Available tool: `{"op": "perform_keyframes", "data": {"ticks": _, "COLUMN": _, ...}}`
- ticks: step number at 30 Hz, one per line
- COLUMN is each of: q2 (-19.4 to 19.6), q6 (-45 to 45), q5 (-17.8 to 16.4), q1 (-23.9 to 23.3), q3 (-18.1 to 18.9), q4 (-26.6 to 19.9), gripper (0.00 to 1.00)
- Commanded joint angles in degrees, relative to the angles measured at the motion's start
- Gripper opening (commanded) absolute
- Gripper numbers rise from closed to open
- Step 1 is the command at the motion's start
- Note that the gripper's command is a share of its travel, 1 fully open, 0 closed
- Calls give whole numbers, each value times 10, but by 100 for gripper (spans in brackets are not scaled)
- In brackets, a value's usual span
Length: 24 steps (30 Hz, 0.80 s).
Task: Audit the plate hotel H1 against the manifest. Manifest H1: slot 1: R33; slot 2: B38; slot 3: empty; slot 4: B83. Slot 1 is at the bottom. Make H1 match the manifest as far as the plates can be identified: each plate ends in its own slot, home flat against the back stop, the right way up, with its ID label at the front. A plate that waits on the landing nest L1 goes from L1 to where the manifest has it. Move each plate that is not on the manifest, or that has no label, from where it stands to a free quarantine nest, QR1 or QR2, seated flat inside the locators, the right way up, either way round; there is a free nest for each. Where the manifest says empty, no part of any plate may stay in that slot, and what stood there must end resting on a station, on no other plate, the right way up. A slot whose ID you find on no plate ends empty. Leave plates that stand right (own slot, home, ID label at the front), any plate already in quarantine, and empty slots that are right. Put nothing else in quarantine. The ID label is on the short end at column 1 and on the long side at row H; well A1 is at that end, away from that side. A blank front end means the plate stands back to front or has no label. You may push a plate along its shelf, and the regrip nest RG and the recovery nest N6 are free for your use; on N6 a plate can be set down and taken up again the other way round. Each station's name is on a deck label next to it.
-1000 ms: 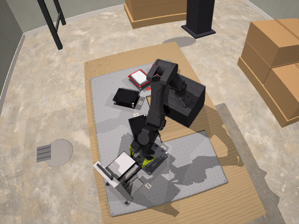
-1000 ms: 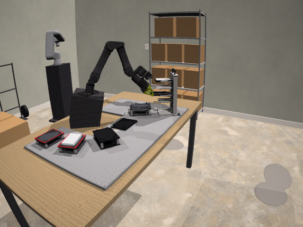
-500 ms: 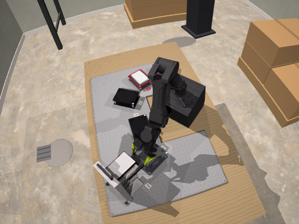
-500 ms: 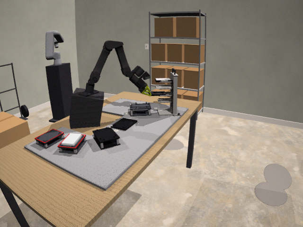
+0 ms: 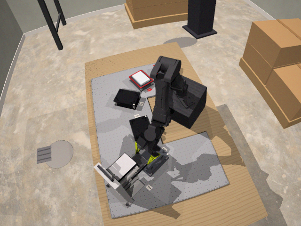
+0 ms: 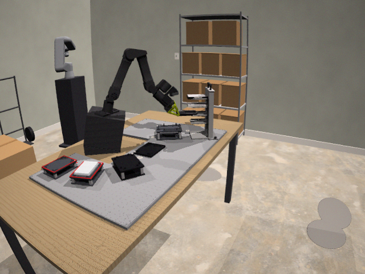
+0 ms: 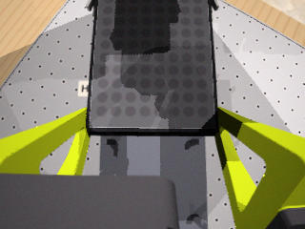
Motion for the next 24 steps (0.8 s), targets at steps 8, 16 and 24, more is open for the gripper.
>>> {"op": "perform_keyframes", "data": {"ticks": 8, "q2": -28, "q6": 7, "q5": 12, "q1": 13, "q3": -36, "q4": 18, "gripper": 86}}
{"op": "perform_keyframes", "data": {"ticks": 16, "q2": -39, "q6": 11, "q5": 17, "q1": 19, "q3": -58, "q4": 27, "gripper": 86}}
{"op": "perform_keyframes", "data": {"ticks": 24, "q2": -52, "q6": 15, "q5": 23, "q1": 26, "q3": -82, "q4": 37, "gripper": 86}}
